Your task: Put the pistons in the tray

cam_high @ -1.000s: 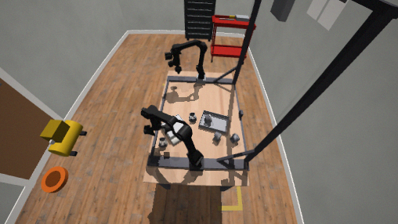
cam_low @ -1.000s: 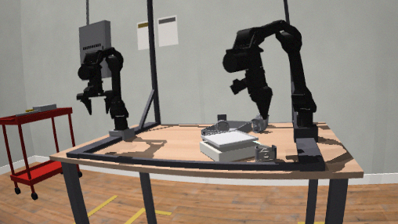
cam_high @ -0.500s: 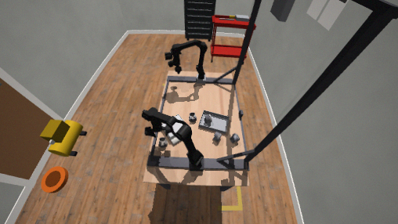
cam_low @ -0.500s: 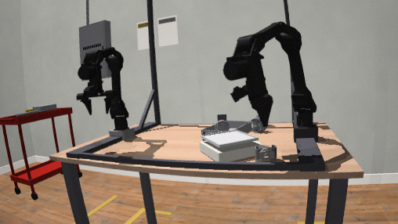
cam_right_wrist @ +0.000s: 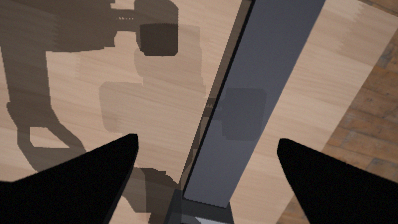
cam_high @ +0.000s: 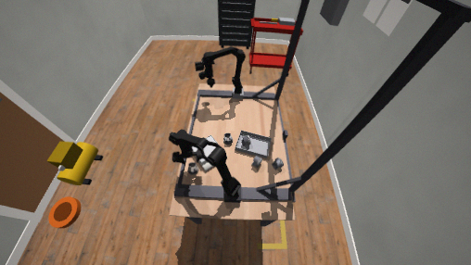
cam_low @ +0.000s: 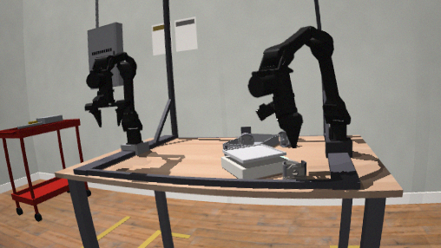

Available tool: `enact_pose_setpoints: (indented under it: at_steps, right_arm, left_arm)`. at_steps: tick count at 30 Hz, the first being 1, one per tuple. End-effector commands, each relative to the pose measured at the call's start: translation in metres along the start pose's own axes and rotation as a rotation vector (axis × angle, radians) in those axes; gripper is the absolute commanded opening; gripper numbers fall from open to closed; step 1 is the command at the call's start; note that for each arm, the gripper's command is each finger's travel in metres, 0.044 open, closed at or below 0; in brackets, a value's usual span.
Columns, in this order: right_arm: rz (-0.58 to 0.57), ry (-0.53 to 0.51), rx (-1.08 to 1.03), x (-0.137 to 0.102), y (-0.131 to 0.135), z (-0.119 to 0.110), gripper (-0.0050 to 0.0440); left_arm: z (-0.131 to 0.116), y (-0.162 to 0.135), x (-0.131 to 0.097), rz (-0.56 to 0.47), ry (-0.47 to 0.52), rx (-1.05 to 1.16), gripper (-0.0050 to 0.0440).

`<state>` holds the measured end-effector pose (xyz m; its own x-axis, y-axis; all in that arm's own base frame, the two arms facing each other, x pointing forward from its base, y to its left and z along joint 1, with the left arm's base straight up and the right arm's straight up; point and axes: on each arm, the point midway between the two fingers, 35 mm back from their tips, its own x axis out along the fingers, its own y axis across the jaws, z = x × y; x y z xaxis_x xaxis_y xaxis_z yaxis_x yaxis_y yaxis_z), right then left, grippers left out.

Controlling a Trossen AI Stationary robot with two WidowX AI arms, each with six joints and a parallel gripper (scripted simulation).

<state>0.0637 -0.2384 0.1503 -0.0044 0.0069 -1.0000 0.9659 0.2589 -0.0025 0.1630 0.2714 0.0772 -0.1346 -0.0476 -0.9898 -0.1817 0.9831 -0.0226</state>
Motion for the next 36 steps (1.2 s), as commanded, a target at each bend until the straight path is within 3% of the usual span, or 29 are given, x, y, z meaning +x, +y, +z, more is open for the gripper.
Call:
enact_pose_setpoints:
  at_steps: [1, 36]
  right_arm:
    - [0.002, -0.032, 0.001, -0.008, 0.0, 0.005, 0.04]
    - [0.002, -0.032, 0.001, -0.008, 0.0, 0.005, 0.04]
  left_arm:
    - [0.002, 0.003, 0.002, 0.018, -0.012, 0.0, 0.0378]
    - [0.002, 0.005, 0.053, 0.019, -0.011, -0.003, 0.0378]
